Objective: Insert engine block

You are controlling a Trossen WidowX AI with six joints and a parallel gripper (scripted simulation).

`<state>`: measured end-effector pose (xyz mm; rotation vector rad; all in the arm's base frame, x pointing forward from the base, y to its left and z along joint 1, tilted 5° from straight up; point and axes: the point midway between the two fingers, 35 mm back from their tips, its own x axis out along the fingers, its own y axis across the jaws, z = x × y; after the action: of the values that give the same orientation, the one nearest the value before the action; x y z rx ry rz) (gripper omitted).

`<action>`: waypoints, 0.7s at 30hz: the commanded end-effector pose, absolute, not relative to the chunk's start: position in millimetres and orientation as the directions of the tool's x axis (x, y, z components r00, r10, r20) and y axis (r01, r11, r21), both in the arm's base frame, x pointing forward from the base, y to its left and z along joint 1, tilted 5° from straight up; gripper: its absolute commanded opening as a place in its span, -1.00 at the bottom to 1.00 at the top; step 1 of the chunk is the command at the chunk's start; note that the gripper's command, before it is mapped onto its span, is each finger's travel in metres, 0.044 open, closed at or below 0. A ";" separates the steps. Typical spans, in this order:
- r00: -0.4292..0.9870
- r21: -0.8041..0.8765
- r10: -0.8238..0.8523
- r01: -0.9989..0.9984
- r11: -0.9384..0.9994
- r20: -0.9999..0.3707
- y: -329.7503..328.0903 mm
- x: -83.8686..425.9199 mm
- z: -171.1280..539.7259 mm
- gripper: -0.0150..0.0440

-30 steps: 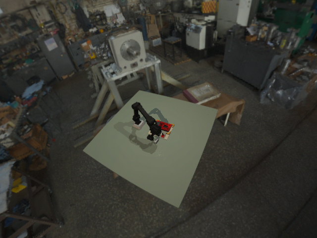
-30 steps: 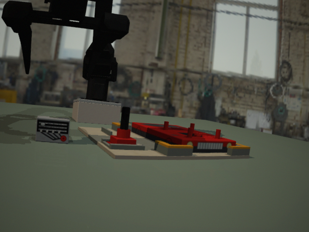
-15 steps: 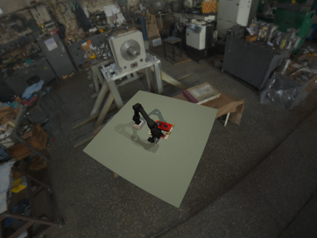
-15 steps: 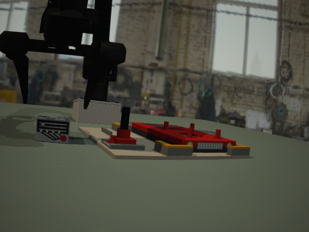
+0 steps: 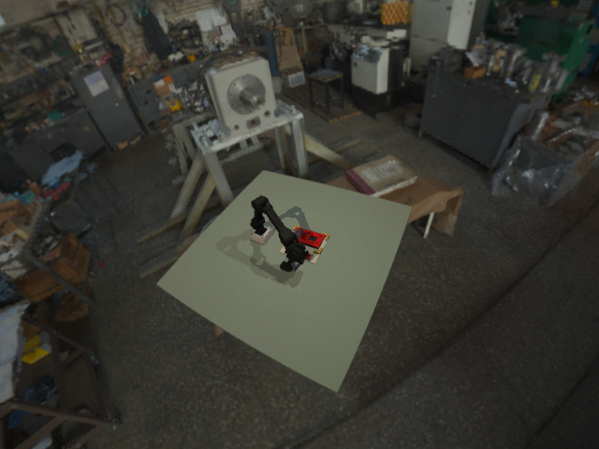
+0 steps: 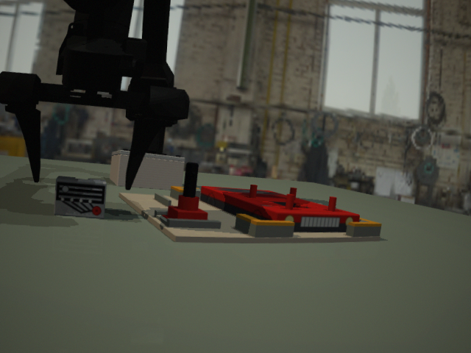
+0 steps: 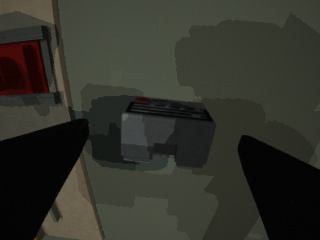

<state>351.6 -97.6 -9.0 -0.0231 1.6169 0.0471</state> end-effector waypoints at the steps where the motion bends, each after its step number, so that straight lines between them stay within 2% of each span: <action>1: -0.050 0.011 0.009 -0.040 0.999 -0.999 -98.2 349.8 -17.1 1.00; 8: -0.050 0.011 0.009 -0.040 0.999 -0.999 -98.1 348.8 -25.9 1.00; 16: -0.050 0.011 0.009 -0.040 0.999 -0.999 -98.1 348.8 -25.9 0.29; 21: -0.050 0.011 0.009 -0.040 0.999 -0.999 -98.1 348.8 -25.9 0.18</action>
<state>348.9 -97.2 -25.6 -0.0231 1.6198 0.0464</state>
